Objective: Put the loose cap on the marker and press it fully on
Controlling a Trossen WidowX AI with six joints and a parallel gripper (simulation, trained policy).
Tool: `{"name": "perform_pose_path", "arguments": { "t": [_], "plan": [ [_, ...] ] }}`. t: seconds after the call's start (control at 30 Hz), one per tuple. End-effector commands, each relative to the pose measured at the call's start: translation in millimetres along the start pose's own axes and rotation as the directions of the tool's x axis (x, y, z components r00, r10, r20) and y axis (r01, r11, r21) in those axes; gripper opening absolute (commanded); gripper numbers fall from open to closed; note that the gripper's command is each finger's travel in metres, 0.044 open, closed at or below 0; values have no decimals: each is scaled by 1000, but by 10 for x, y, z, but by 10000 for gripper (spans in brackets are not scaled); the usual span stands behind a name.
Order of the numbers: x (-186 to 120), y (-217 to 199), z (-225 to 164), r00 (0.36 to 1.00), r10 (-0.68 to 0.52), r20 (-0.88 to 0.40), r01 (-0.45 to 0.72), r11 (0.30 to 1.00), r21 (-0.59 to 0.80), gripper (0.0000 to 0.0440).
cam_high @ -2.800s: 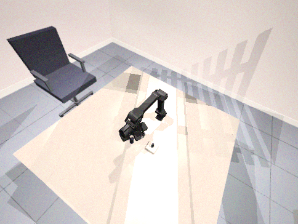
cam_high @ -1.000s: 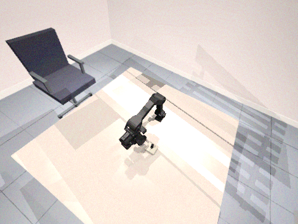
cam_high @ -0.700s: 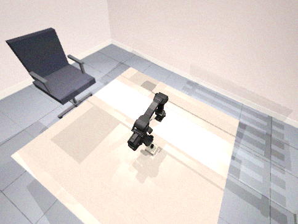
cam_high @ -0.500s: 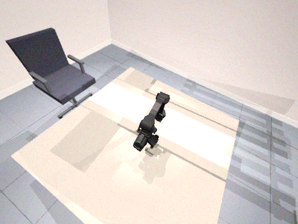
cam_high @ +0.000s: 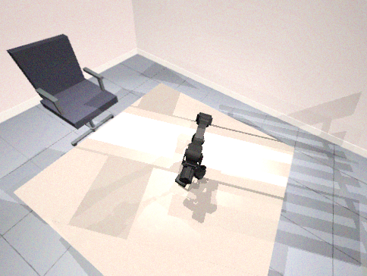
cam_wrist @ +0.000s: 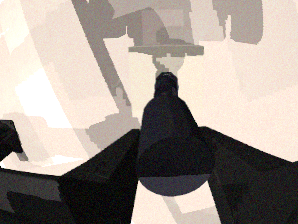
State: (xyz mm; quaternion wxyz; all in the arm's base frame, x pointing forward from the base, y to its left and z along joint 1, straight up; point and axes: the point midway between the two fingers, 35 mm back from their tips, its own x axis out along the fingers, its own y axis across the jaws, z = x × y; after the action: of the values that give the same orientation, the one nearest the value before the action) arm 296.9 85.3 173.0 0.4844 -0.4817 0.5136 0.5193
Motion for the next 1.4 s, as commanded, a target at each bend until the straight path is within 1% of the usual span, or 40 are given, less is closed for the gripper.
{"name": "perform_pose_path", "arguments": {
  "t": [0.0,0.27,0.73,1.2,1.37],
  "plan": [
    [35,24,35,1000,10,2,-10,1000,-2,11],
    [175,20,68,1000,23,-1,-23,1000,-9,0],
    [523,-4,42,998,60,4,-59,997,-40,0],
    [596,-11,32,998,65,2,-65,997,-50,0],
    [710,-13,38,998,69,3,-69,995,-72,1]
  ]
}}
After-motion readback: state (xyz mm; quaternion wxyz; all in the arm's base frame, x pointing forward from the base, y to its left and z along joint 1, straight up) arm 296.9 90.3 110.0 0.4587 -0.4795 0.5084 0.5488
